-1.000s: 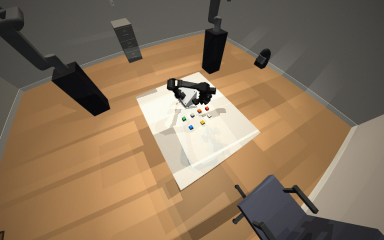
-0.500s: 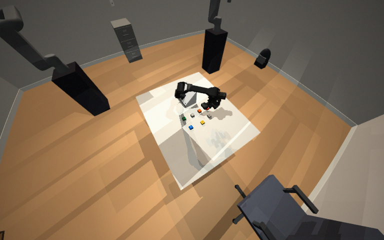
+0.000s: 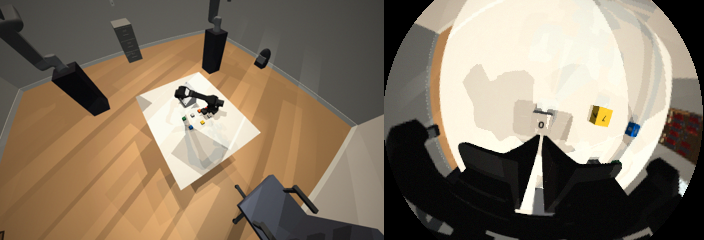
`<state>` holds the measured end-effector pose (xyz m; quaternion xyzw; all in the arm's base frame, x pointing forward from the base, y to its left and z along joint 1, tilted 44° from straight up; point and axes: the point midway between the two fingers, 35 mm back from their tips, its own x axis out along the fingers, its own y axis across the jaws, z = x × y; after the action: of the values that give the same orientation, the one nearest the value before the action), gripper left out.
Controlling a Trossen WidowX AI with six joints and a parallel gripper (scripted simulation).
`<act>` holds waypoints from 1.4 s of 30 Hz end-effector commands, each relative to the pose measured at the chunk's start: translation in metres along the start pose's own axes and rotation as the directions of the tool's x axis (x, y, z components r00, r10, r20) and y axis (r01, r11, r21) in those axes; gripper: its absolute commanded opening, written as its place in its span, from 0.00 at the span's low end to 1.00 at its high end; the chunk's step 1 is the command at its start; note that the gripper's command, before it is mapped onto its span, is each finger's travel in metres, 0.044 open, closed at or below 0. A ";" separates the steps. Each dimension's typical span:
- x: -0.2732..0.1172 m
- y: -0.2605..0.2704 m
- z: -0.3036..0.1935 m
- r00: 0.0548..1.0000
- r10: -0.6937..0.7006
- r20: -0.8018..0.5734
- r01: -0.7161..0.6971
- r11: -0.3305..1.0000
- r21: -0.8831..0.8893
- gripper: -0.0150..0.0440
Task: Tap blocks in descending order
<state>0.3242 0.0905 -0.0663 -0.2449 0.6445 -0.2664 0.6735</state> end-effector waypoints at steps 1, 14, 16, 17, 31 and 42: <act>0.009 -0.001 0.000 1.000 -0.006 0.000 0.006 1.000 -0.005 0.29; 0.029 -0.002 -0.001 1.000 -0.007 0.000 0.007 1.000 -0.005 0.29; 0.030 -0.002 -0.001 1.000 -0.007 0.000 0.007 1.000 -0.005 0.29; 0.030 -0.002 -0.001 1.000 -0.007 0.000 0.007 1.000 -0.005 0.29; -0.008 0.007 -0.005 1.000 0.000 0.004 0.000 1.000 -0.005 0.38; -0.082 0.080 -0.078 1.000 0.004 -0.004 -0.004 1.000 -0.008 0.87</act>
<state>0.2599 0.1973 -0.0632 -0.2495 0.6441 -0.2506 0.6783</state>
